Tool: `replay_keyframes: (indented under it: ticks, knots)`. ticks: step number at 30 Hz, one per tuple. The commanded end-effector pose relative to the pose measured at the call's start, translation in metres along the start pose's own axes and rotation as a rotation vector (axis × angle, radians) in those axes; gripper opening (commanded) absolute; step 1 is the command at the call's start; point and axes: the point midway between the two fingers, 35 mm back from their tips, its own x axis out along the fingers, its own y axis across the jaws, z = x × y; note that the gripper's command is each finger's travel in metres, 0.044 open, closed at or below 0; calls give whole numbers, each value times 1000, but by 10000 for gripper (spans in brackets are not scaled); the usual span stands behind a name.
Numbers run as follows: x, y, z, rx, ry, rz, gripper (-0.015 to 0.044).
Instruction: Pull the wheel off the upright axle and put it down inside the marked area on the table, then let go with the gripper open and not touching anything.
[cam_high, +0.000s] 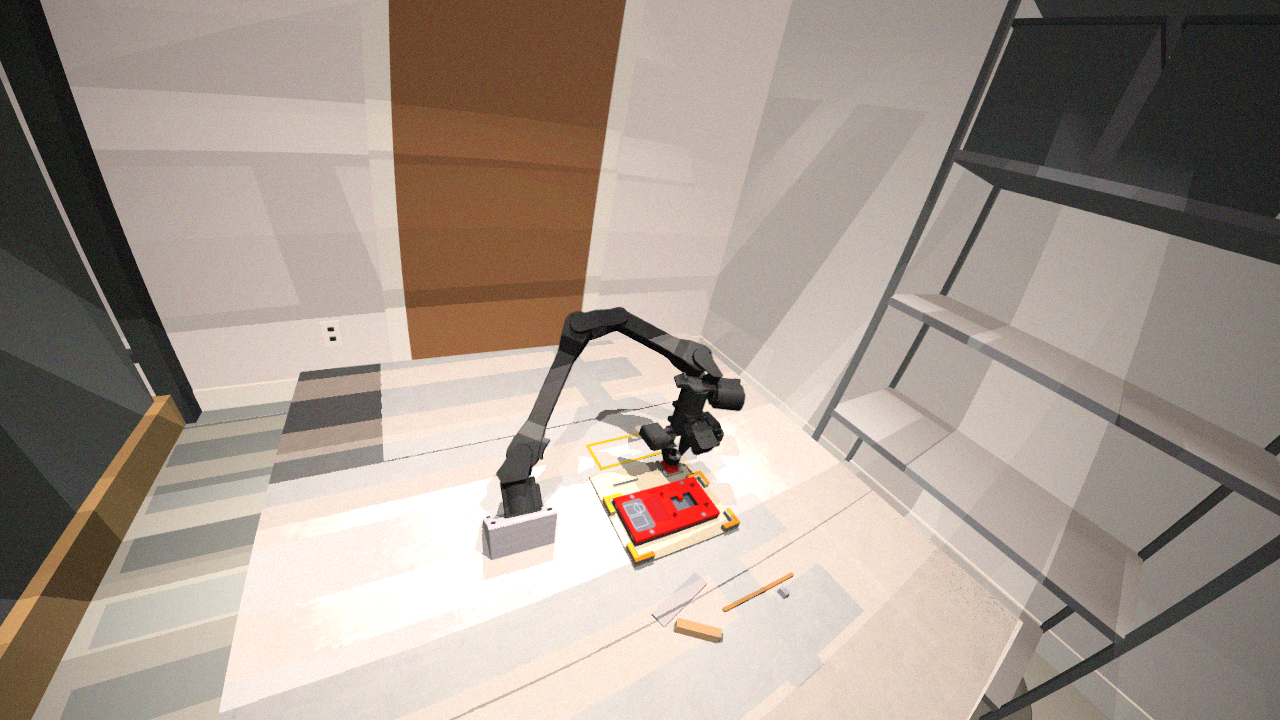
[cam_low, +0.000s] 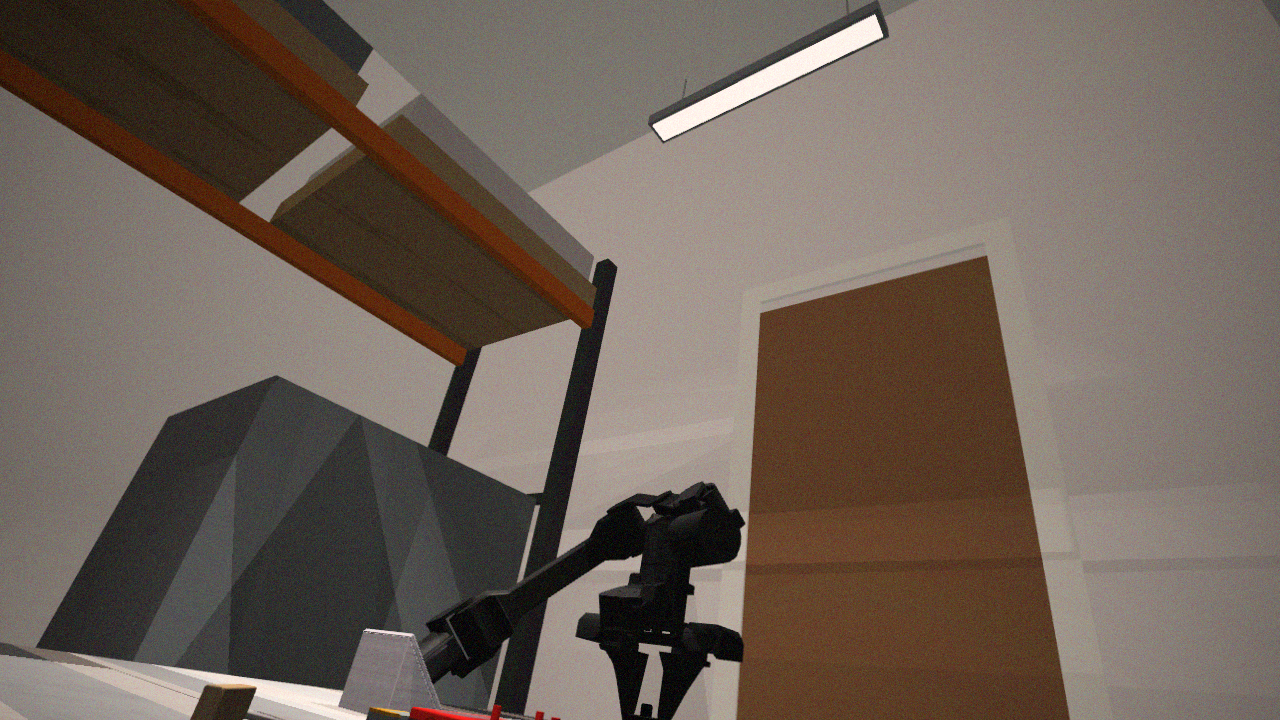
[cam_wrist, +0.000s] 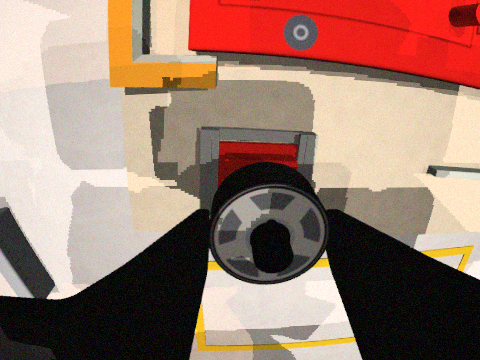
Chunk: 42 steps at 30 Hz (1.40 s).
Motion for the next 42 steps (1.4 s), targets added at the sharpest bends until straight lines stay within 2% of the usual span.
replay_keyframes:
  ticks: [1,42]
  knots:
    - [-7,0,2,4,-4,9,0]
    - [-20,0,2,4,-3,13,0]
